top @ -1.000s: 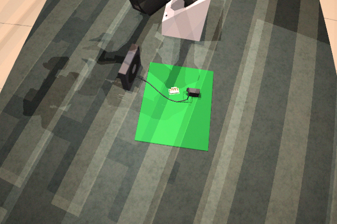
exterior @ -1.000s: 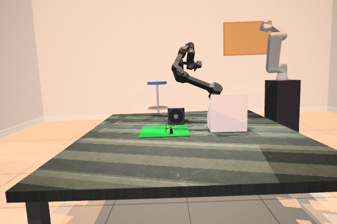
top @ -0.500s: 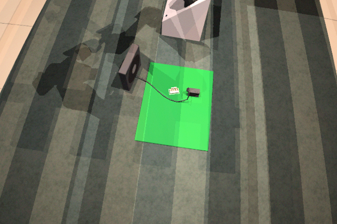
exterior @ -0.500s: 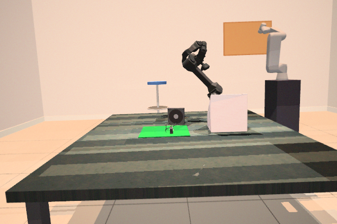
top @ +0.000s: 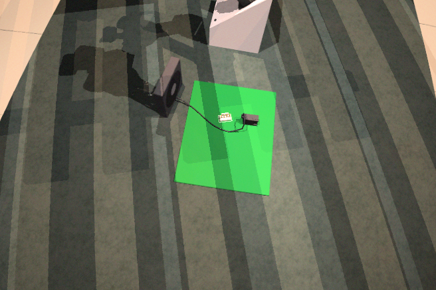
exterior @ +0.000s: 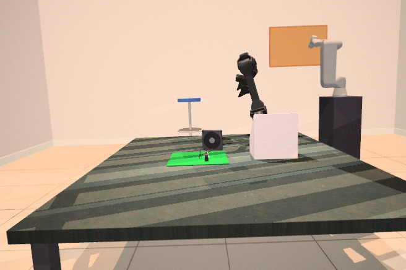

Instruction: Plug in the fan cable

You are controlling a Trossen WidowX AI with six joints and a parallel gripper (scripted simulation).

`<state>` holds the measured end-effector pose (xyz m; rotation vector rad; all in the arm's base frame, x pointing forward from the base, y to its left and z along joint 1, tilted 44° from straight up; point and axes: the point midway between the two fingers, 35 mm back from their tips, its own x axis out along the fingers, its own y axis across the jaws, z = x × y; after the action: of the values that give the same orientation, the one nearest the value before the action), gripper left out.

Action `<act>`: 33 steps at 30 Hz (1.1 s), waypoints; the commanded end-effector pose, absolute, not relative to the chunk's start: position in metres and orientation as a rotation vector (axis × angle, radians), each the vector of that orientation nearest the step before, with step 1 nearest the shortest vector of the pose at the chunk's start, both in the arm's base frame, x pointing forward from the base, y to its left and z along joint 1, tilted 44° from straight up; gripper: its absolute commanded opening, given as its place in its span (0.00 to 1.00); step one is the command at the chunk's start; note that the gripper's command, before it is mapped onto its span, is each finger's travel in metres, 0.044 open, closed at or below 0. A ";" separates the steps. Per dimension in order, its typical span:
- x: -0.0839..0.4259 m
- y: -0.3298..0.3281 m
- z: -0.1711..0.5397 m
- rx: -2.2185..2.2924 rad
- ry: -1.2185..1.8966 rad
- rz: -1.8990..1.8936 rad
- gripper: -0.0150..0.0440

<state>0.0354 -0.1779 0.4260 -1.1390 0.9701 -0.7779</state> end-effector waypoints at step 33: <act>0.319 -0.169 0.164 0.697 0.897 -0.585 1.00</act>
<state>0.2919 -0.2032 0.1993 0.5774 0.8221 -0.5374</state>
